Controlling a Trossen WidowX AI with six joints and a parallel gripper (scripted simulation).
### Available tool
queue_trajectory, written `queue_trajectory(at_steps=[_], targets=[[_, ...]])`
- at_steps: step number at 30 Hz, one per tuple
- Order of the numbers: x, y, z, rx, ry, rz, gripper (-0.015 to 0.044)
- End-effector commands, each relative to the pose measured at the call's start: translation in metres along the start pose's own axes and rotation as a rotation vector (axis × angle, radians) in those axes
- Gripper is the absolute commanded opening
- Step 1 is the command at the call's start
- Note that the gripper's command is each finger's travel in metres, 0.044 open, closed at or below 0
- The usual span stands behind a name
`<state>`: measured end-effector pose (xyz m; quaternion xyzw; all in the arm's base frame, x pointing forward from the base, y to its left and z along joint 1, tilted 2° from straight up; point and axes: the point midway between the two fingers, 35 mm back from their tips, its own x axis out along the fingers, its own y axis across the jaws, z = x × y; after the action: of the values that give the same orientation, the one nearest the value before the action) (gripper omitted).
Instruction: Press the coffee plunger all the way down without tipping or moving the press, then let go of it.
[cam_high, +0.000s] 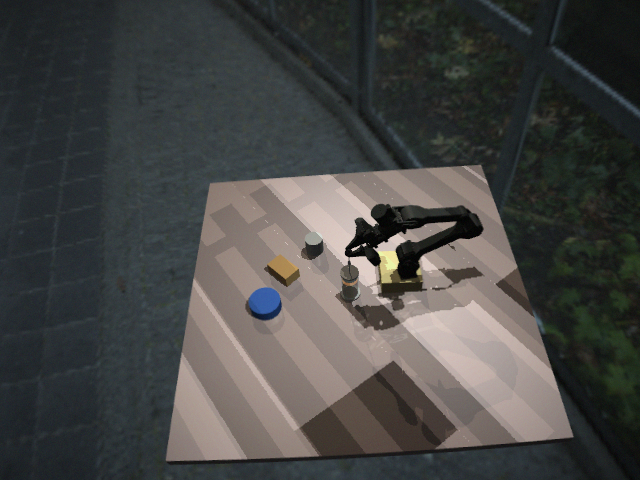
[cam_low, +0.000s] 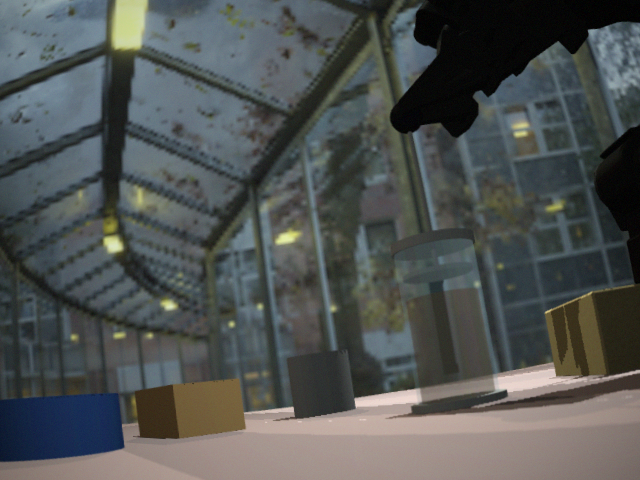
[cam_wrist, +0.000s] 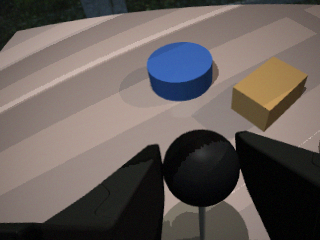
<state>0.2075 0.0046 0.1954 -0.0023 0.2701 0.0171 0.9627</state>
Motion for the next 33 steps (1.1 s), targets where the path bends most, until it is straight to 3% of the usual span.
queue_trajectory(at_steps=[1,33], targets=[[0.001,0.000,-0.001,0.006,0.003,-0.001,0.0116],[0.027,0.000,-0.043,0.006,0.002,0.000,0.0116]])
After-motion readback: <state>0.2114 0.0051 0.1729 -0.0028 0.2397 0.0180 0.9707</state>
